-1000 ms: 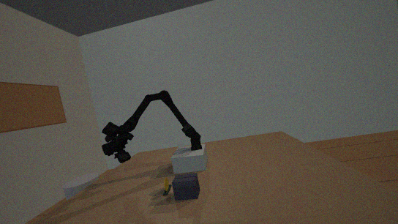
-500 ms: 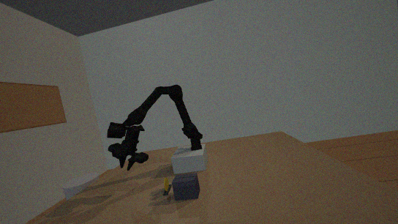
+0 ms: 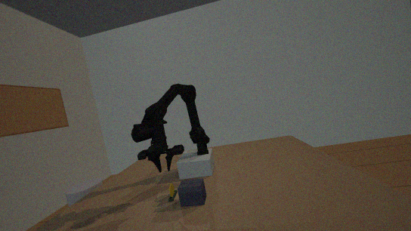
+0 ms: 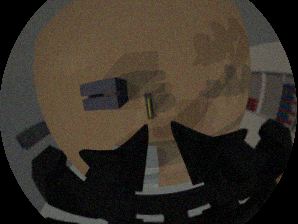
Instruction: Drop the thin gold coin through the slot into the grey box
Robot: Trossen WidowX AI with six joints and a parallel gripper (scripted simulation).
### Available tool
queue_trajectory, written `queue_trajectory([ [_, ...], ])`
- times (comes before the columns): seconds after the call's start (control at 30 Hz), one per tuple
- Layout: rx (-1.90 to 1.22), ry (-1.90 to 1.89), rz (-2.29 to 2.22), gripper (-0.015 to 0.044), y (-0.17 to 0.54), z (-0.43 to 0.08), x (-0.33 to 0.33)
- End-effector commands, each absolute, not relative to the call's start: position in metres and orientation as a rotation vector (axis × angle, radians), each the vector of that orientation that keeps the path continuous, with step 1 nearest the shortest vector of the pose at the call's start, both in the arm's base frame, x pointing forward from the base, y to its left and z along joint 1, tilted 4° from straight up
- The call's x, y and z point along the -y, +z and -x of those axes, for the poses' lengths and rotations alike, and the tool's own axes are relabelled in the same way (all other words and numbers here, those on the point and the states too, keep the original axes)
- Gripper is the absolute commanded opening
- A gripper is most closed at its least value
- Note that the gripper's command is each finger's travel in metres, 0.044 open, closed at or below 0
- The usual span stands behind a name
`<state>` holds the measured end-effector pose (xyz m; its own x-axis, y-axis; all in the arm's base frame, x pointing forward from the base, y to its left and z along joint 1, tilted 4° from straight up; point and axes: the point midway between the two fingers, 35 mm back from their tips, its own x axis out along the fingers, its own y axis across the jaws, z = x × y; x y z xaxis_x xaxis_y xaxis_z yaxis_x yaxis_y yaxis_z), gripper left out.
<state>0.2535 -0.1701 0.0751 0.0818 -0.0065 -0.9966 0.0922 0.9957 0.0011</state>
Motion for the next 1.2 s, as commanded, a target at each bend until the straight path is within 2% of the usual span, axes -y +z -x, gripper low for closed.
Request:
queue_trajectory([
  [0.0,-1.487,-0.057,-0.091,0.0161,0.079,-0.251,0.159],
  [0.23,-1.487,-0.057,-0.092,0.0161,0.044,-0.254,0.159],
  [1.17,-1.487,-0.055,-0.090,0.0161,0.008,-0.257,0.158],
])
